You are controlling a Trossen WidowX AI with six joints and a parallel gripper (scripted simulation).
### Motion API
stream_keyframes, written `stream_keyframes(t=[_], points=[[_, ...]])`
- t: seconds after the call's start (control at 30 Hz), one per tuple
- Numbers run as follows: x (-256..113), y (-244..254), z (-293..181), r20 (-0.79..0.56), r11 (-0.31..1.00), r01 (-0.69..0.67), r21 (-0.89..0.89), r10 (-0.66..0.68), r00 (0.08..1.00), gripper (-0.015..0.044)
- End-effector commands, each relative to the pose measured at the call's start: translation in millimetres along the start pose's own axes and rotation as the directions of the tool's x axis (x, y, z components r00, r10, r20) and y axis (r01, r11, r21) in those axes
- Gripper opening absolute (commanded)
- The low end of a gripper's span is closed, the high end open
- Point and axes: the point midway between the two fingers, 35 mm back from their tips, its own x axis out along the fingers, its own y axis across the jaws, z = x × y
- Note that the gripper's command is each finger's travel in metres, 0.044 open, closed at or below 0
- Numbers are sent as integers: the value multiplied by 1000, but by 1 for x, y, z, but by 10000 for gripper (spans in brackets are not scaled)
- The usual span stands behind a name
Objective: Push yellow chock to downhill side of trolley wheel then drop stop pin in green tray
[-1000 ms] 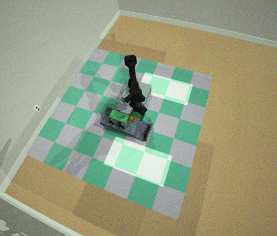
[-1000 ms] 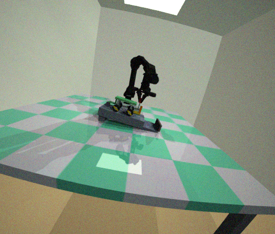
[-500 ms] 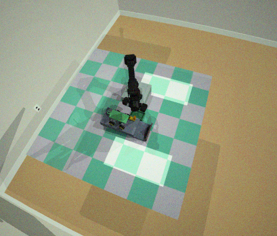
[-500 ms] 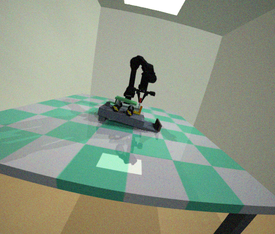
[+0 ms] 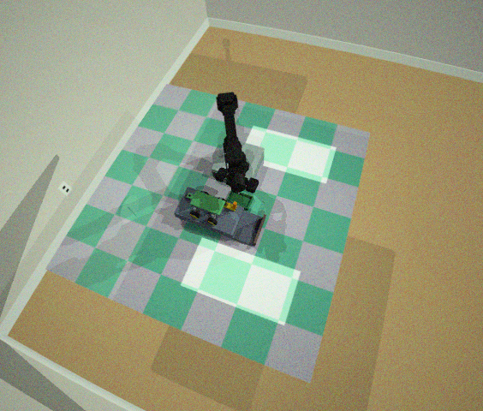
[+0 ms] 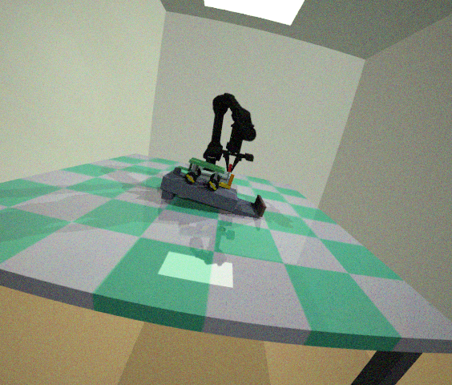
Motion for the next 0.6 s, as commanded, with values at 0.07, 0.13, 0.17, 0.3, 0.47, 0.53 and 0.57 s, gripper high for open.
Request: stream_keyframes(t=[0.07,0.13,0.17,0.3,0.47,0.53,0.57], points=[[4,-1,4,-1,1000,24,4,-24,1000,0],[8,-2,3,1,998,60,5,-60,998,0],[11,-2,3,2,997,82,5,-82,997,0],[22,-6,2,1,988,152,4,-152,988,0],[37,-13,2,-1,984,180,3,-180,984,0],[42,-17,2,-1,984,181,2,-181,984,0],[44,-18,2,-1,984,181,2,-181,984,0]])
